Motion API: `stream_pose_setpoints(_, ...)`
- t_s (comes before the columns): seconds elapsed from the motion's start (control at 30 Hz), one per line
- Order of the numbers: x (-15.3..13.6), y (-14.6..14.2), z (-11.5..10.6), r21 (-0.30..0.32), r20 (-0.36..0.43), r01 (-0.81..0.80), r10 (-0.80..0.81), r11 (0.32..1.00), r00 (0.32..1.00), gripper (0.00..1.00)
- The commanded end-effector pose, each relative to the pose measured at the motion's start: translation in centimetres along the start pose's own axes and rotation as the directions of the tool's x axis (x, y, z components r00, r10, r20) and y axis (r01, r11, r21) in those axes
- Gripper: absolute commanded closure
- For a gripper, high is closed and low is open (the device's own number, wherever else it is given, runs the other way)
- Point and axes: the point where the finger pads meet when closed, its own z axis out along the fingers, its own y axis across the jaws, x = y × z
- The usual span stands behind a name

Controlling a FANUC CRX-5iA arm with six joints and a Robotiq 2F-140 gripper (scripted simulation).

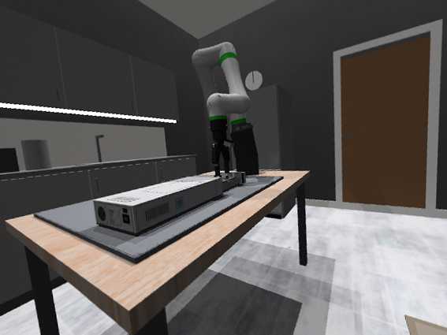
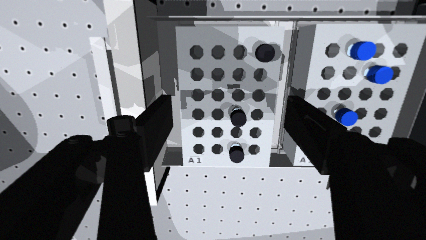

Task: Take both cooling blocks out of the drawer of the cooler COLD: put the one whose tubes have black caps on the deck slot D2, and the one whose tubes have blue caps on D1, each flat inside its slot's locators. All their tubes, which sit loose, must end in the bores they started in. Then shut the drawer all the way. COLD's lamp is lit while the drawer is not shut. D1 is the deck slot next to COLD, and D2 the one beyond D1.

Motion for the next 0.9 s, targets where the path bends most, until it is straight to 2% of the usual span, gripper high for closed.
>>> stream_pose_setpoints(0.0,0.0,0.1,0.1,-0.002,-0.001,0.000,0.000,1.000,1.000,0.34)
stream_pose_setpoints(0.87,0.0,0.1,2.9,-0.001,-0.001,0.000,0.000,1.000,1.000,0.34)
